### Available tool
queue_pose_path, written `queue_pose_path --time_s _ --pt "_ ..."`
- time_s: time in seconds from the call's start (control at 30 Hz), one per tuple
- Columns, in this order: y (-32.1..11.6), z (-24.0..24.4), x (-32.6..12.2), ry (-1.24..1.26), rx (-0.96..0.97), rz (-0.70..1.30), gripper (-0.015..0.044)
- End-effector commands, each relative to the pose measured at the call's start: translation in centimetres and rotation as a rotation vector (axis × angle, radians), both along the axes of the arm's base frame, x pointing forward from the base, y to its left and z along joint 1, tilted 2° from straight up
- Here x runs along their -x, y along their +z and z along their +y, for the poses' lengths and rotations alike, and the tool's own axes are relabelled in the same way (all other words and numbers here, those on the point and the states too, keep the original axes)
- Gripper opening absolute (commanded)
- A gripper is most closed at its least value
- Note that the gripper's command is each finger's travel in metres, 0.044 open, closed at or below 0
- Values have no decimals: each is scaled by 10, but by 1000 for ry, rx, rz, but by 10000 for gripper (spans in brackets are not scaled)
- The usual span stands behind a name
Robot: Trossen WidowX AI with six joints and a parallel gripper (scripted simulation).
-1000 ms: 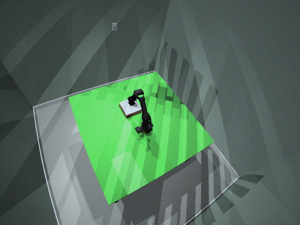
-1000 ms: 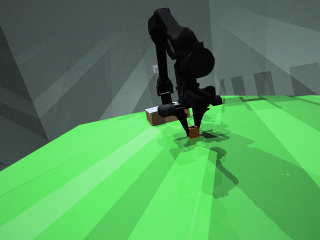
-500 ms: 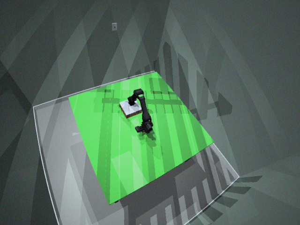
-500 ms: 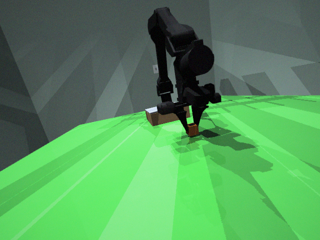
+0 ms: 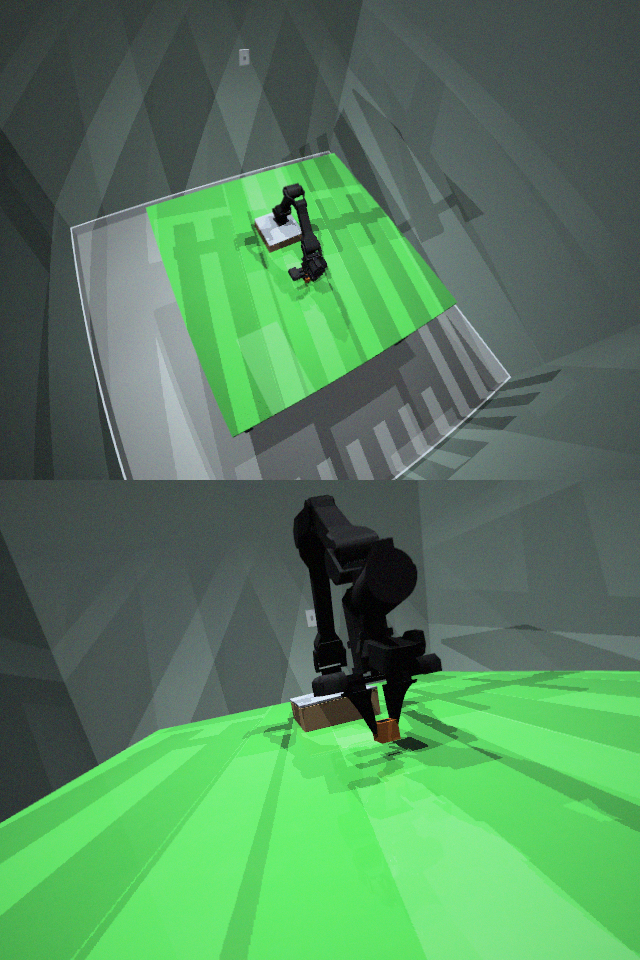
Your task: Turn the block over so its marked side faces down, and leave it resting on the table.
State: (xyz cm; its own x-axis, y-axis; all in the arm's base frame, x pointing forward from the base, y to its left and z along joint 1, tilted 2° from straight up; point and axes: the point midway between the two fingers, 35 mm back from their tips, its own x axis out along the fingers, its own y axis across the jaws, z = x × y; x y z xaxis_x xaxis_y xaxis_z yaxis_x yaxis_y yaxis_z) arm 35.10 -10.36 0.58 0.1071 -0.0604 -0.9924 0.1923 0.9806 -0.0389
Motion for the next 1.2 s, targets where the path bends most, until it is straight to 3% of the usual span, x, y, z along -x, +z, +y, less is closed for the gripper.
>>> queue_pose_path --time_s 0.0,0.87,1.17 --pt "-2 0 0 6 5 -55 0" --pt "-4 2 7 23 76 -403 0" --pt "-22 -1 -2 23 96 -522 0"
